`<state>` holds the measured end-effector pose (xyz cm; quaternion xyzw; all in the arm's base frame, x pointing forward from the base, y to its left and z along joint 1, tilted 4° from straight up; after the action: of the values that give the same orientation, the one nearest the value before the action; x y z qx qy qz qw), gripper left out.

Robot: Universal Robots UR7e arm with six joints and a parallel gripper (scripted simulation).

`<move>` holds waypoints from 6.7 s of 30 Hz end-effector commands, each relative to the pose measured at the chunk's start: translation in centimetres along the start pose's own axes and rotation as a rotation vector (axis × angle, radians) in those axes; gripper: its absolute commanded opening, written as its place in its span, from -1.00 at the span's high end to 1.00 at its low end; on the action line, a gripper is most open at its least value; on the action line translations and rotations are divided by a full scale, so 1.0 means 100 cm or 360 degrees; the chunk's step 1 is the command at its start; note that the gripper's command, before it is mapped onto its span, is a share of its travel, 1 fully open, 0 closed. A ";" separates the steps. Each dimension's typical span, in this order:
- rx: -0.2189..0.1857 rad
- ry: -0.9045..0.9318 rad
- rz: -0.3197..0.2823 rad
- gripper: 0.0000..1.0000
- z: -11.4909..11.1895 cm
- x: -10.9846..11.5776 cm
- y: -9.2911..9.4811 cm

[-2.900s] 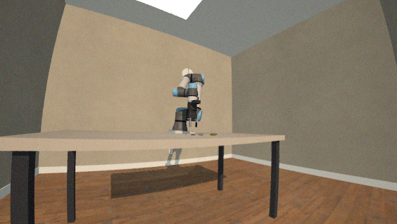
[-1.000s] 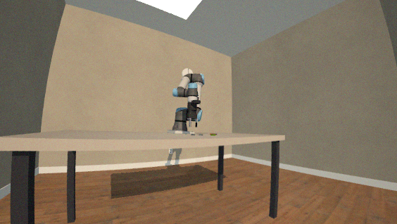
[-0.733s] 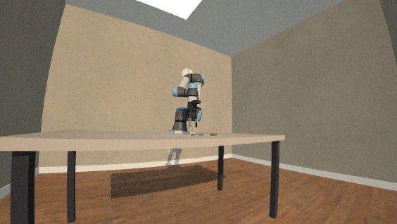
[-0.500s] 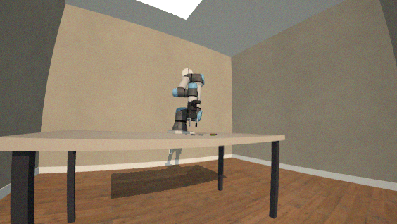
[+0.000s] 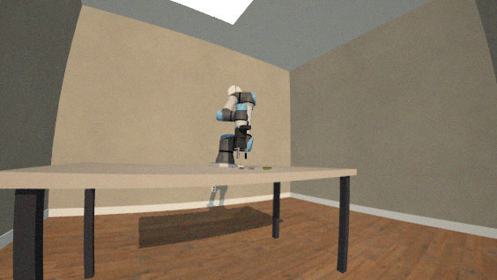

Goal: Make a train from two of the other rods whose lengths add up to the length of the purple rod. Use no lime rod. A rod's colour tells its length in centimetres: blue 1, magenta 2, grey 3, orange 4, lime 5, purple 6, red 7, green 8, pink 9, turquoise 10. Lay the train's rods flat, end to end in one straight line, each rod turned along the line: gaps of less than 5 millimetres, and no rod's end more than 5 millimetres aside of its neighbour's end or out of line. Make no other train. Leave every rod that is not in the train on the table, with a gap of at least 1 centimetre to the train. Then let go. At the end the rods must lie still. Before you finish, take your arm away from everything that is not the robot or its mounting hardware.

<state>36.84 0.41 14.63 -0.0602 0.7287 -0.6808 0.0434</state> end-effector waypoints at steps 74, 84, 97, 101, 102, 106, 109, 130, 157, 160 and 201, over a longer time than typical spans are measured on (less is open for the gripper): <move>-0.0001 0.1236 0.0002 -1.00 -0.038 0.002 0.000; -0.0001 0.1236 0.0002 -1.00 -0.038 0.002 0.000; -0.0001 0.1236 0.0002 -1.00 -0.038 0.002 0.000; -0.0001 0.1236 0.0002 -1.00 -0.038 0.002 0.000; -0.0001 0.1236 0.0002 -1.00 -0.038 0.002 0.000; -0.0001 0.1236 0.0002 -1.00 -0.038 0.002 0.000; -0.0001 0.1236 0.0002 -1.00 -0.038 0.002 0.000; 0.0001 0.0830 0.0003 -1.00 -0.075 -0.014 -0.001; 0.0001 -0.0013 0.0002 -1.00 -0.162 -0.033 0.000; 0.0001 -0.0013 0.0002 -1.00 -0.162 -0.033 0.000; 0.0001 -0.0013 0.0002 -1.00 -0.162 -0.033 0.000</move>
<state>37.71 16.84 15.64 -0.0631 0.7284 -0.6807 0.0464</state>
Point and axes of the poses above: the point where the finger pads meet when closed, its own y axis out along the fingers, its own z axis across the jaws, x = y × z, the point moved 10 cm from there along -y, back along the fingers, and after that the axes turned 2 degrees about y, right-handed, at the moved point
